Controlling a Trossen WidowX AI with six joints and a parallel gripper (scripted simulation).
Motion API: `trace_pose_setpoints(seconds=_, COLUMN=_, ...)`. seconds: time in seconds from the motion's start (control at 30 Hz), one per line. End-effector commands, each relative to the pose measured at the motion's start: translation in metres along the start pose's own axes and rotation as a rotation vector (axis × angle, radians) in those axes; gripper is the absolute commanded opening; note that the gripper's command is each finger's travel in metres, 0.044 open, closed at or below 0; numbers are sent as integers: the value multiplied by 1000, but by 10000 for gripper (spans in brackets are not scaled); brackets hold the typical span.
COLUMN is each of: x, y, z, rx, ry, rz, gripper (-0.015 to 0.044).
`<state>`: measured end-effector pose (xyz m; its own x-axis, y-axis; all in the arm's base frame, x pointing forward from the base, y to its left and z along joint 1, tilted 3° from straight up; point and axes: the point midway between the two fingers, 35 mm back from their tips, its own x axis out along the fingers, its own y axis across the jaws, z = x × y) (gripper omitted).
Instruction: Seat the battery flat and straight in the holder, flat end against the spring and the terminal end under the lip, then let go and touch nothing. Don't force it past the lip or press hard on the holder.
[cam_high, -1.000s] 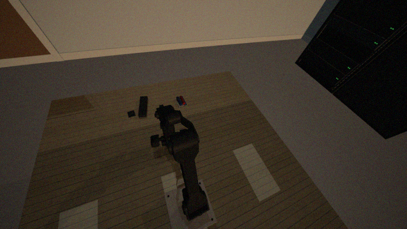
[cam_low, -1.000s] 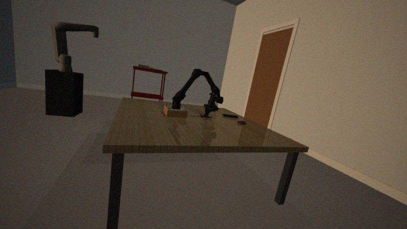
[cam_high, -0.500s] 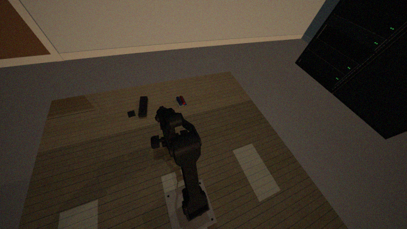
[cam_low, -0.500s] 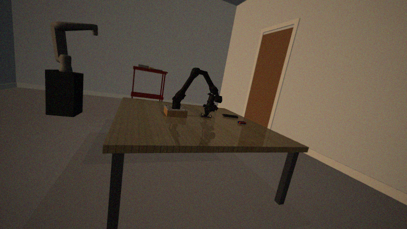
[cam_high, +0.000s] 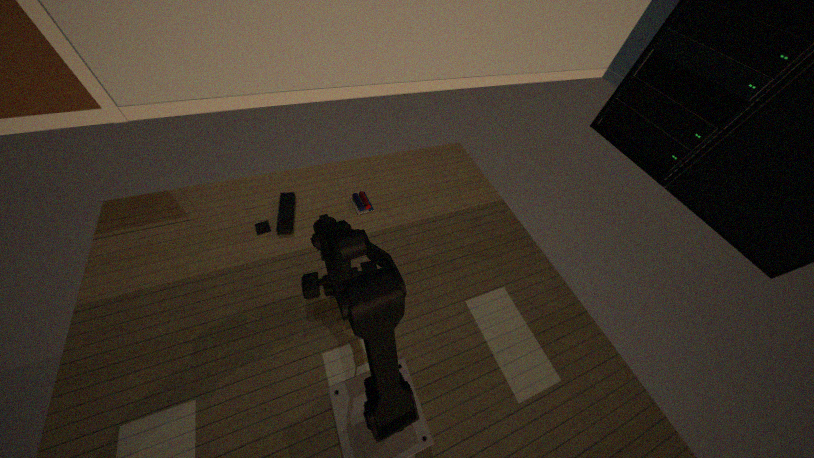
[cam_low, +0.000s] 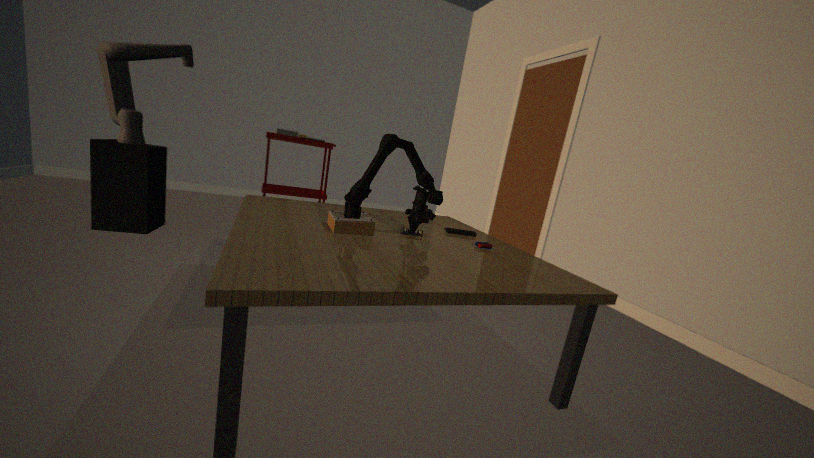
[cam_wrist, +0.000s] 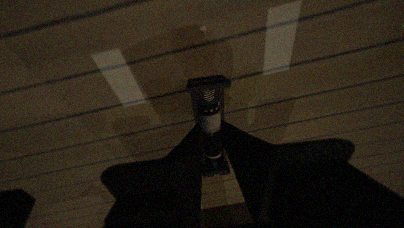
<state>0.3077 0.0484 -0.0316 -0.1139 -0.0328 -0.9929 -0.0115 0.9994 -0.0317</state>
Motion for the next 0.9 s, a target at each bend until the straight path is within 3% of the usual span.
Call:
trace_pose_setpoints(seconds=0.0, x=-1, y=0, z=2, rx=3, ry=-17, rz=-2, gripper=59)
trace_pose_setpoints(seconds=0.87, x=1, y=-1, z=-12, rx=3, ry=-13, rz=1, gripper=59)
